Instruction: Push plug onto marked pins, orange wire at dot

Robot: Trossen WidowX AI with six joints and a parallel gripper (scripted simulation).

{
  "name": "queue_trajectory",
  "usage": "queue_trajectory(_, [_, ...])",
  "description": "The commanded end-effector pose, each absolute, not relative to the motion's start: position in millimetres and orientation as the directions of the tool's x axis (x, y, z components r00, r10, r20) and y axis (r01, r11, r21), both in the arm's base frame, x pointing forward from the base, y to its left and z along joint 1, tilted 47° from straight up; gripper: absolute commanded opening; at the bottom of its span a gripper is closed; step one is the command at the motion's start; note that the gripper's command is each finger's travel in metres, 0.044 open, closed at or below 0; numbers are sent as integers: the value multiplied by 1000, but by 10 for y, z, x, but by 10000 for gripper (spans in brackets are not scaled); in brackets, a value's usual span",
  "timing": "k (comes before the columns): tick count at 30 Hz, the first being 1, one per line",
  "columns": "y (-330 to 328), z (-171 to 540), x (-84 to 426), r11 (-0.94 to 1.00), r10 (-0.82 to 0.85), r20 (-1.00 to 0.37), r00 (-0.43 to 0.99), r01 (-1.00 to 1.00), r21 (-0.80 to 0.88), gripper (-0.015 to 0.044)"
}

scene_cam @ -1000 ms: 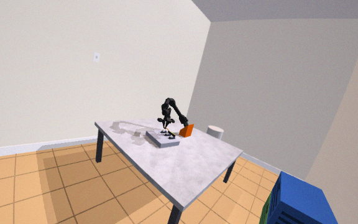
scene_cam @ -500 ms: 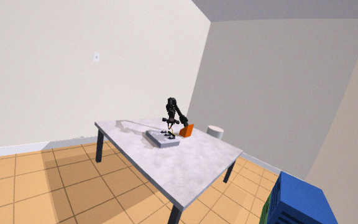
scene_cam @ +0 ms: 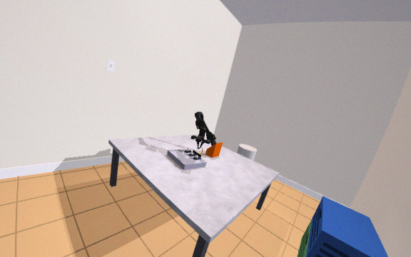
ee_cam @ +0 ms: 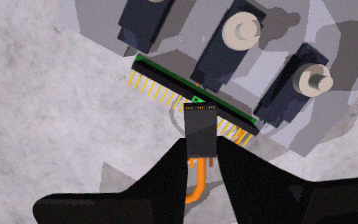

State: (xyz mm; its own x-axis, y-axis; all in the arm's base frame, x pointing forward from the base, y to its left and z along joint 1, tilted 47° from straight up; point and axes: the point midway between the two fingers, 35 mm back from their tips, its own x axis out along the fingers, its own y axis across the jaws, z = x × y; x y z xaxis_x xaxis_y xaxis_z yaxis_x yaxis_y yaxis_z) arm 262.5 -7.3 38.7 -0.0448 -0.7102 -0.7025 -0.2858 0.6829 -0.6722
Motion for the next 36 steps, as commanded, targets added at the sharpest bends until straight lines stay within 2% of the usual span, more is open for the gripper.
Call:
queue_trajectory(1, [-34, 333, 2488, 697, -710, -703, -46, -184, -693, 0])
queue_trajectory(18, [12, 163, 1958, 656, -724, -687, -51, 255, -710, 0])
queue_trajectory(36, [-285, -109, 1939, 650, -726, -685, -51, 272, -709, 0])
